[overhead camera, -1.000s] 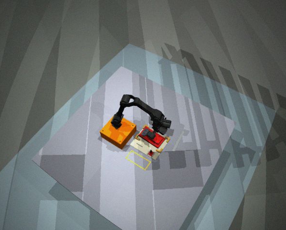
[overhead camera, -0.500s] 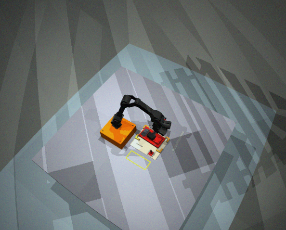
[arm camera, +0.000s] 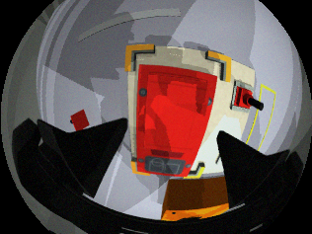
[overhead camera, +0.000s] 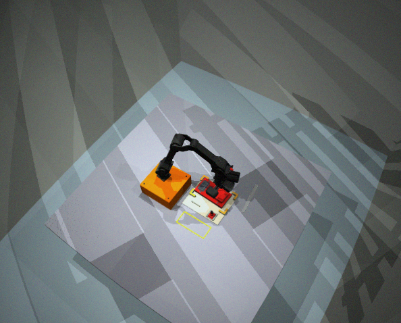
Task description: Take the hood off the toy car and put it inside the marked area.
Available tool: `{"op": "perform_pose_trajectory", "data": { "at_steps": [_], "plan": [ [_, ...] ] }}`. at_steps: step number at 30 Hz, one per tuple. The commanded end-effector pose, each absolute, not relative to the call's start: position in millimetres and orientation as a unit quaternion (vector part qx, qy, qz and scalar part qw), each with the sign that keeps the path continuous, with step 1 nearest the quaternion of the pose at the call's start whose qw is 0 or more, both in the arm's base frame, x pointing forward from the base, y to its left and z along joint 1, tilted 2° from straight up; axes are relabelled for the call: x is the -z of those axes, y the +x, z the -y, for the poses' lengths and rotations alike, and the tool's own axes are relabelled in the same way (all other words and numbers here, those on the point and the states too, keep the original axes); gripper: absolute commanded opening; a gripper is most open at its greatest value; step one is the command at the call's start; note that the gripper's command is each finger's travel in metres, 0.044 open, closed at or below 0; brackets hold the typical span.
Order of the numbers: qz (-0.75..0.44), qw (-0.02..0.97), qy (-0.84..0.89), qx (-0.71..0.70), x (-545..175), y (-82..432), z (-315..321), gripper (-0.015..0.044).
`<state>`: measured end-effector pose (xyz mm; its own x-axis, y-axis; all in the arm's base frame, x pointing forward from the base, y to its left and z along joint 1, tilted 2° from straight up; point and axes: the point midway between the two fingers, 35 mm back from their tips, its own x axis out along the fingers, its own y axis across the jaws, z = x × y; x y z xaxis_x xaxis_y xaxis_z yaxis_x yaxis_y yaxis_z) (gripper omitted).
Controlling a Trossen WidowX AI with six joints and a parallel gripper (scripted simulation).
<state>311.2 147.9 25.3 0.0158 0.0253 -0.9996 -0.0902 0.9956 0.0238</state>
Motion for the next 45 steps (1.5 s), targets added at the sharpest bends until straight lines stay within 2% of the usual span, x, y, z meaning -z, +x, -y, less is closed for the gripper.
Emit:
{"op": "perform_pose_trajectory", "data": {
  "at_steps": [1,45],
  "plan": [
    [-0.705,0.707,-0.025,-0.042,-17,309,-147,0.0440],
    [-0.705,0.707,-0.025,-0.042,10,309,-147,0.0440]
  ]
}}
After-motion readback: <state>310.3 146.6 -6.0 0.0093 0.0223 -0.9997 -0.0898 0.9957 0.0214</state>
